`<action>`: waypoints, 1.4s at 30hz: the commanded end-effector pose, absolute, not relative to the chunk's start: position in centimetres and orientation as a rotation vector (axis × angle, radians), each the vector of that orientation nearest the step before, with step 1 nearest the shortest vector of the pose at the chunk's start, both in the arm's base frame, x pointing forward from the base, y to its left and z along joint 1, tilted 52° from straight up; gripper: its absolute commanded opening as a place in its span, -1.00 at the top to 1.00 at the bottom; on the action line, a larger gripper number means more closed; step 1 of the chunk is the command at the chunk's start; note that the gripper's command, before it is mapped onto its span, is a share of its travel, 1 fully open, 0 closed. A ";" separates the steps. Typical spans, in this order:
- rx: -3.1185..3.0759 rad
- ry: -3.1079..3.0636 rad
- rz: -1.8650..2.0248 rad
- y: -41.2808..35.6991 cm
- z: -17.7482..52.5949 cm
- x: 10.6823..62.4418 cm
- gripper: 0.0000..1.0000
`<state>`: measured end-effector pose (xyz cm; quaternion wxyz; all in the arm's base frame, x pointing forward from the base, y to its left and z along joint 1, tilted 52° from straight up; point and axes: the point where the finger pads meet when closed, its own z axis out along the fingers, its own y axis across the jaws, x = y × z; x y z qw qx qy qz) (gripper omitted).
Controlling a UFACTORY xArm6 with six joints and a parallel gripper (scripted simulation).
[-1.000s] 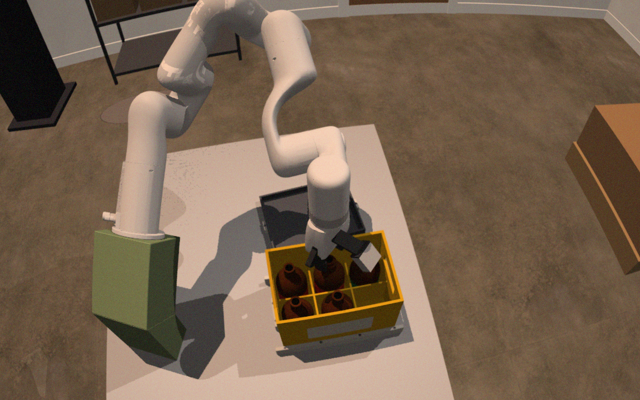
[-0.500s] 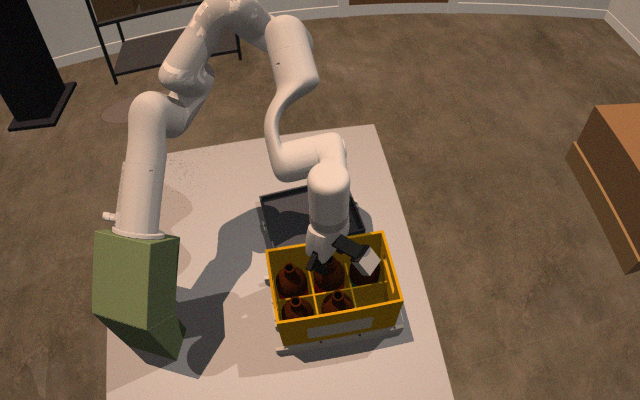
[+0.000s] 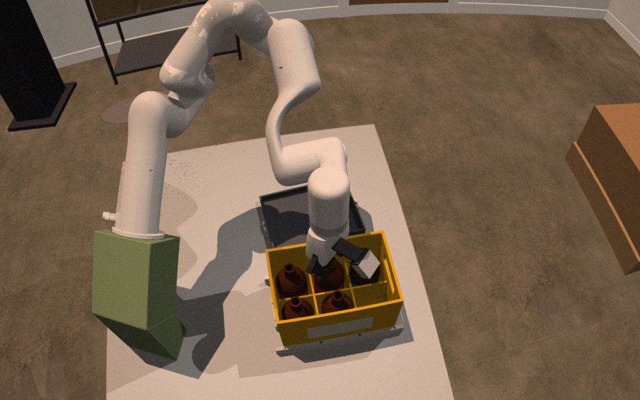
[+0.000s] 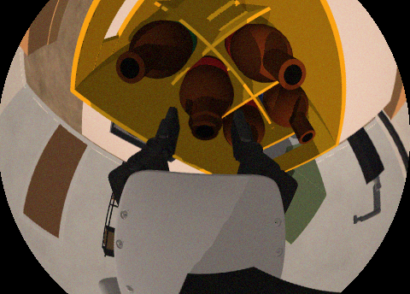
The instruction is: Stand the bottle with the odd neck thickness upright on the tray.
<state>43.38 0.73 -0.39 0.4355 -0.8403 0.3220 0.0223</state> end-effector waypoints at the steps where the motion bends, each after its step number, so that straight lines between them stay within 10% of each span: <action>1: -2.092 0.802 0.052 0.8 -0.5 43.5 -0.30; 23: -2.092 0.802 0.052 0.8 -0.5 43.5 -0.30; 24: -2.092 0.802 0.052 0.8 -0.5 43.5 1.00; 42: -2.092 0.802 0.052 0.8 -0.5 43.5 1.00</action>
